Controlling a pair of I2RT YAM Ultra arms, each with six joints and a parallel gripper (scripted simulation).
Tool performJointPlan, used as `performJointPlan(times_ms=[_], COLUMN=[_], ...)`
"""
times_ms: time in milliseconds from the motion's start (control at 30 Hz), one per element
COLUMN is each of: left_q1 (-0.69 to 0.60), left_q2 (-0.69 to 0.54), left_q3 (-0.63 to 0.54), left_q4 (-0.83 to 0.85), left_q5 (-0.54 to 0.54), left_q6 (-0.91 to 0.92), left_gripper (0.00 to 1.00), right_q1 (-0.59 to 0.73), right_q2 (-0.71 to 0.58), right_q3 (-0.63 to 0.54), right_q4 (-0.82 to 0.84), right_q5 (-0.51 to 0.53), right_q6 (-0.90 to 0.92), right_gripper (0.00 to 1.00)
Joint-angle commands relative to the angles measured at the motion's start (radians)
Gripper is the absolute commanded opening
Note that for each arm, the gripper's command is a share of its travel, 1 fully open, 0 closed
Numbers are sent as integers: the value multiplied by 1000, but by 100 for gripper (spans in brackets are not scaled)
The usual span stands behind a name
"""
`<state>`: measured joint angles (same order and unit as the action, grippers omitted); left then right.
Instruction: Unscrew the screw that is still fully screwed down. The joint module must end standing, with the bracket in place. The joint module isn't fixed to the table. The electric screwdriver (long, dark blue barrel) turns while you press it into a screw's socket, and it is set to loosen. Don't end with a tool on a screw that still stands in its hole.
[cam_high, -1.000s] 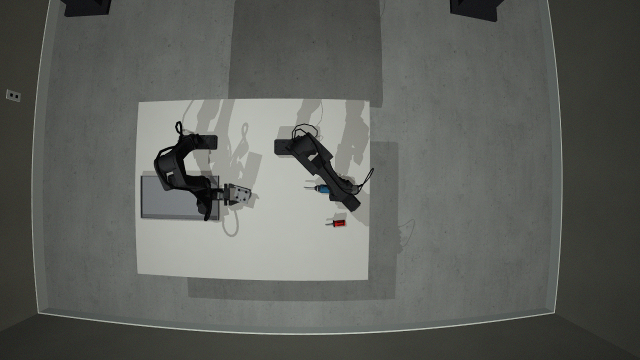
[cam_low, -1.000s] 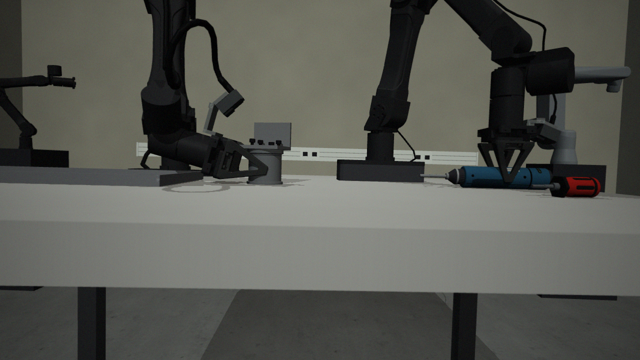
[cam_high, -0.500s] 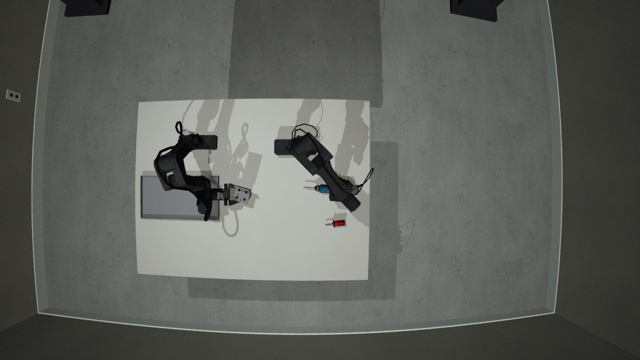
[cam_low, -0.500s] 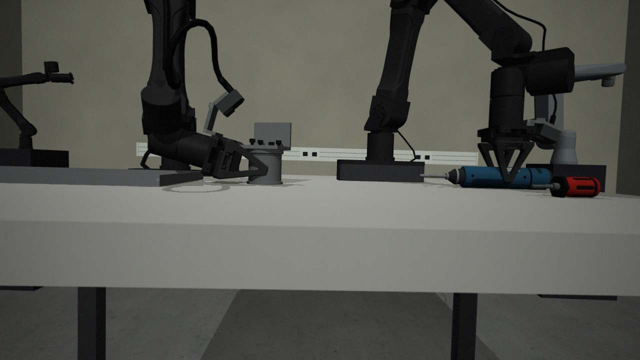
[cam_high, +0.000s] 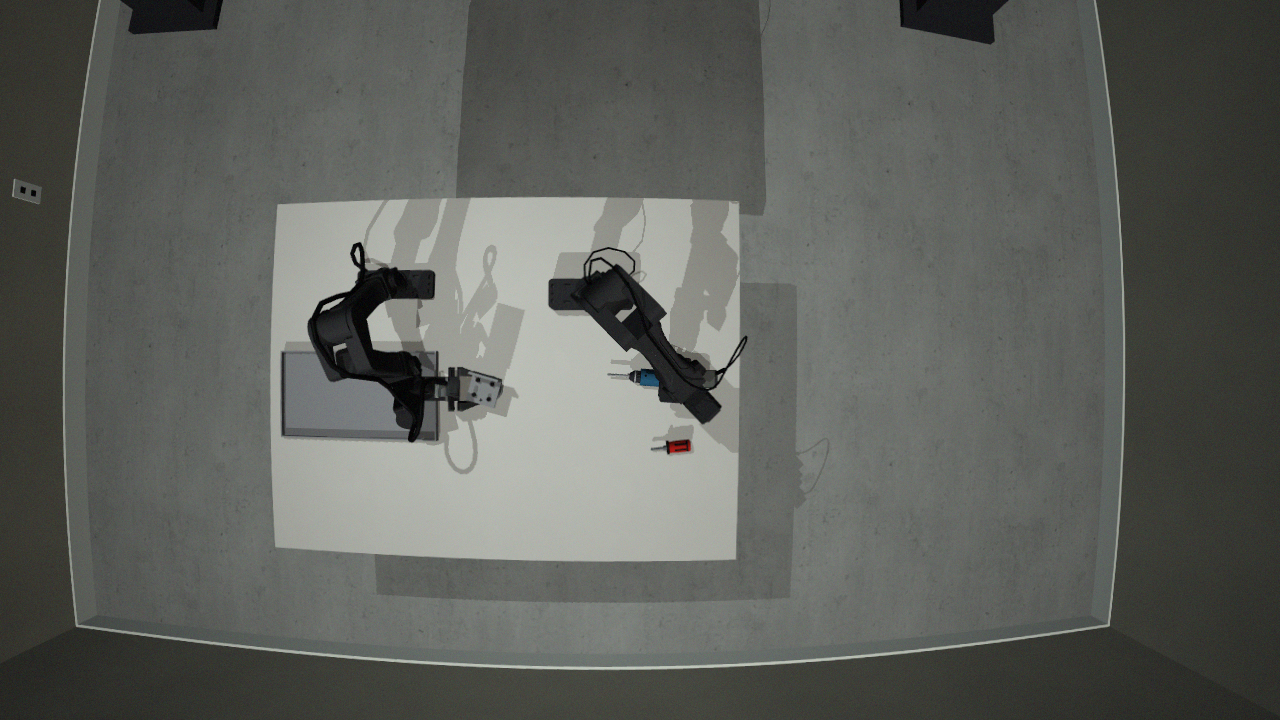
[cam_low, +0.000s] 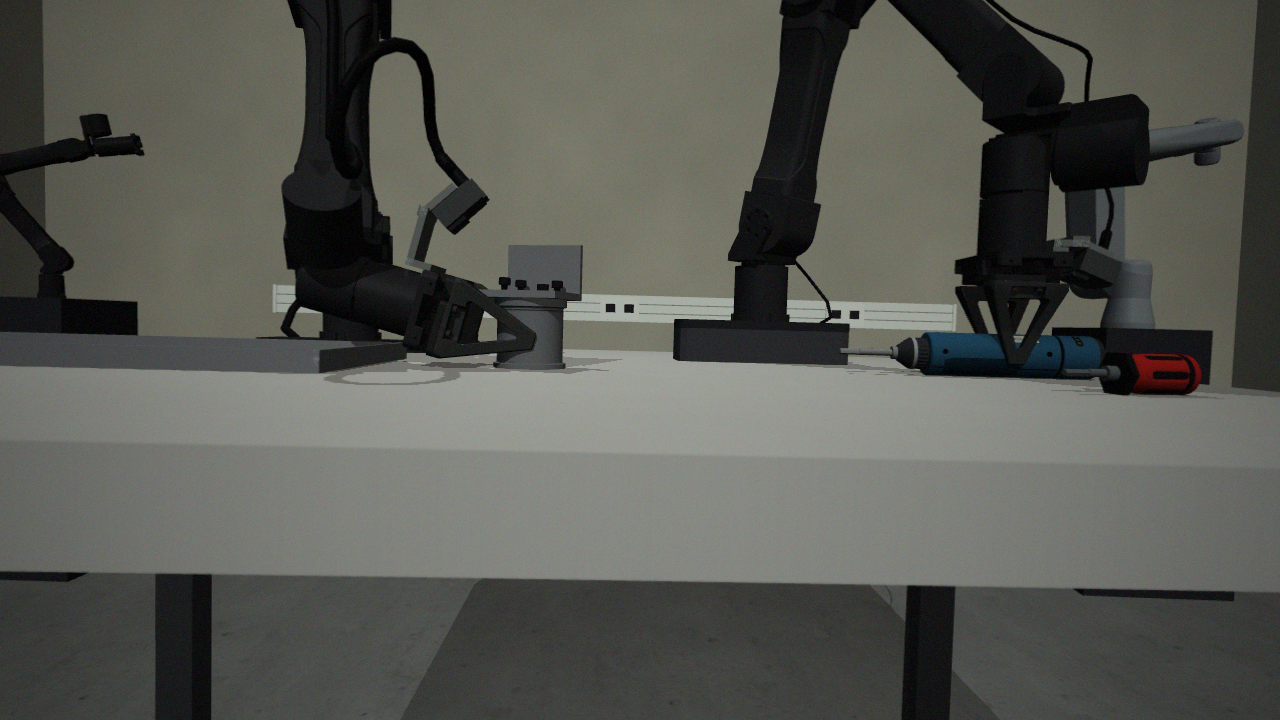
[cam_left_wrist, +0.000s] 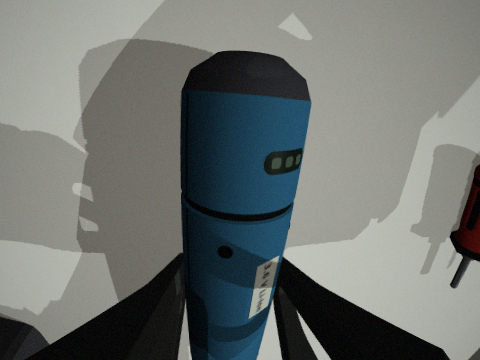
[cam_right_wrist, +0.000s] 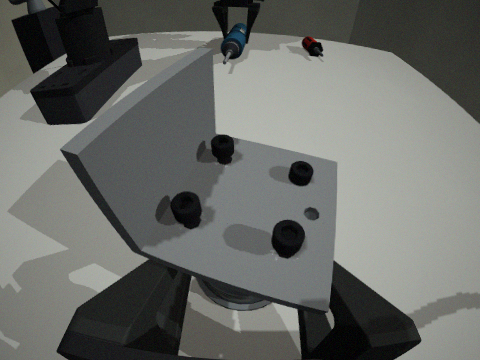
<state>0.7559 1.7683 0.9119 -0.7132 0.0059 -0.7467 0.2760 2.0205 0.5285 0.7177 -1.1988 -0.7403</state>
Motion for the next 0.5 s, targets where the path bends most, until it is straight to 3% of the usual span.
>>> performJointPlan(times_ms=[0,467], left_q1=[-5,-15], left_q2=[-7,-63], left_q3=[3,51], left_q4=[4,-73], left_q5=[-3,-9], left_q6=[1,2], left_gripper=[42,42], right_q1=[3,3], right_q2=[-5,-5], right_q3=[1,1], right_q4=[1,1], right_q5=[-6,-6], right_q6=[-1,-1], right_gripper=[59,59])
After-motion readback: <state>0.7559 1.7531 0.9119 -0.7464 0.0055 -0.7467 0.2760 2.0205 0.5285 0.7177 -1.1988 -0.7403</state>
